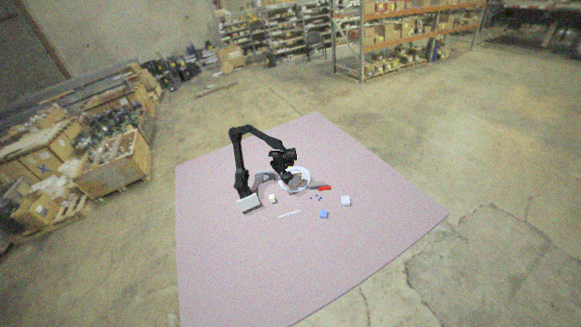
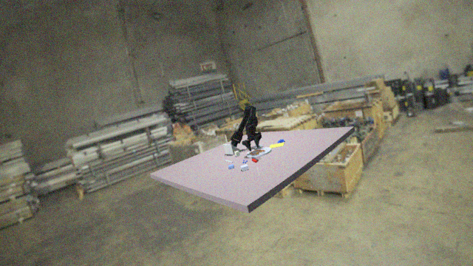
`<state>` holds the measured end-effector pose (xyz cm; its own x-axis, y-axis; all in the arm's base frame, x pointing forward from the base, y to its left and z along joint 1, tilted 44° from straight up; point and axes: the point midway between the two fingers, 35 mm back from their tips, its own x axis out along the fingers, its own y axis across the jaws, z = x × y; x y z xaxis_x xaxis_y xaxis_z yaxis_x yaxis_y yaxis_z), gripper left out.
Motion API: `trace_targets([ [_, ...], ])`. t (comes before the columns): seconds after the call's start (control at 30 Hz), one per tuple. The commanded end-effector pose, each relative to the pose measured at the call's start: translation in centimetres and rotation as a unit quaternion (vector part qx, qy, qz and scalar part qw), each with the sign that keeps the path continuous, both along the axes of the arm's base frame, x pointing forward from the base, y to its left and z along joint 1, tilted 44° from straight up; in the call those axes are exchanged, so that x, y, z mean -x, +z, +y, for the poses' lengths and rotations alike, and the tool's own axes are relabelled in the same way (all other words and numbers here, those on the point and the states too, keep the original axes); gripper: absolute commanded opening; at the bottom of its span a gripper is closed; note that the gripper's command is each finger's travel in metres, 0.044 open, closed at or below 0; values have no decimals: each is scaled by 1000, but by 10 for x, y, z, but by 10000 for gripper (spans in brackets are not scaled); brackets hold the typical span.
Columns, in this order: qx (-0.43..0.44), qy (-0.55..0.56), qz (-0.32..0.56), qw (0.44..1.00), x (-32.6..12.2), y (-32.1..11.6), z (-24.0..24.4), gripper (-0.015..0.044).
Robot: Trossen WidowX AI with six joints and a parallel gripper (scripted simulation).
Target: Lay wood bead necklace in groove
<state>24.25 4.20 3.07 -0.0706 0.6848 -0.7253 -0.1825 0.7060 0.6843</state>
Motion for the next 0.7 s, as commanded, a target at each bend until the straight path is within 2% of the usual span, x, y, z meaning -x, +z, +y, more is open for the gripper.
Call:
trace_targets([
  [0.0, 0, 1, -1, 1000, 0, 0, 0, 440],
  [0.57, 0, 1, -1, 1000, 0, 0, 0, 440],
  [0.67, 4, -36, 34, 999, -8, 7, -6, 361],
])
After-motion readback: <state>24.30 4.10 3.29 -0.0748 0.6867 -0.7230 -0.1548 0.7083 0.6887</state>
